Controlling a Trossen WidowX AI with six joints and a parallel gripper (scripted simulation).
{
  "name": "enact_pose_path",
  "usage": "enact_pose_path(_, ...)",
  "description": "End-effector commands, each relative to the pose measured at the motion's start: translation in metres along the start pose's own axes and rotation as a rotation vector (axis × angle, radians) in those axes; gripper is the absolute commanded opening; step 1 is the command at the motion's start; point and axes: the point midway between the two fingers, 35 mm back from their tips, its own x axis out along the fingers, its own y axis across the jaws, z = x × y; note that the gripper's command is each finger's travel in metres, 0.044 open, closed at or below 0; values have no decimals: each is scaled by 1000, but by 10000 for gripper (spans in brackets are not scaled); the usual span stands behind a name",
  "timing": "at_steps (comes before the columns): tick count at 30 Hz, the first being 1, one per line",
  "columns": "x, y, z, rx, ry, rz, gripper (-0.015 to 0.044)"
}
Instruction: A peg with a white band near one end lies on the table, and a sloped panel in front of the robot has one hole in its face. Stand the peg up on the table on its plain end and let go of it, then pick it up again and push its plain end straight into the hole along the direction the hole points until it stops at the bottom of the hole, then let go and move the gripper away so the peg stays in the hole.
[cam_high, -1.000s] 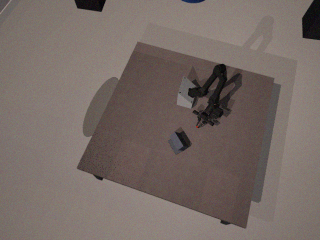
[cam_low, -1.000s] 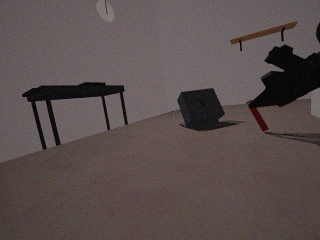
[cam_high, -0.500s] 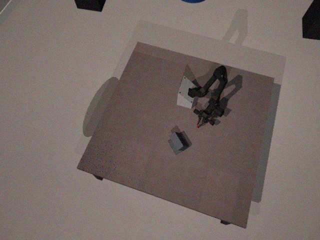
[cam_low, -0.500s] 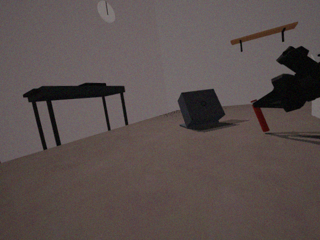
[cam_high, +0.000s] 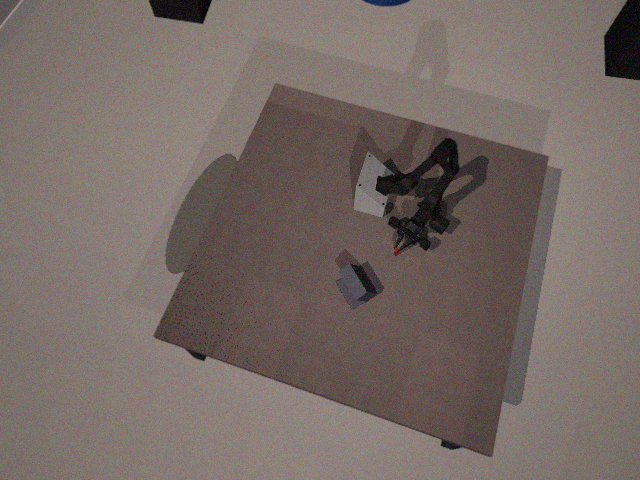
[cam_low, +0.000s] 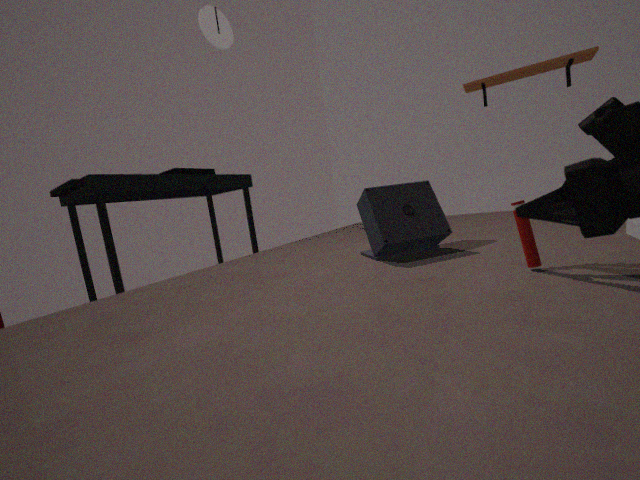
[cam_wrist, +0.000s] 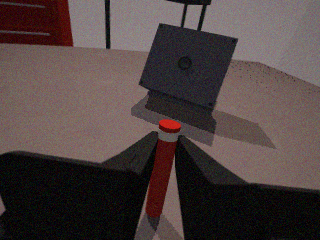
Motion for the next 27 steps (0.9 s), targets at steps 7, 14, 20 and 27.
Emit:
enact_pose_path(7,-4,1,-1,2,-31,0,49)
enact_pose_path(14,-3,0,-4,-5,-29,0,49)
enact_pose_path(20,-3,1,-6,-8,-26,2,49)
enact_pose_path(27,-5,1,-6,-11,-28,3,49)
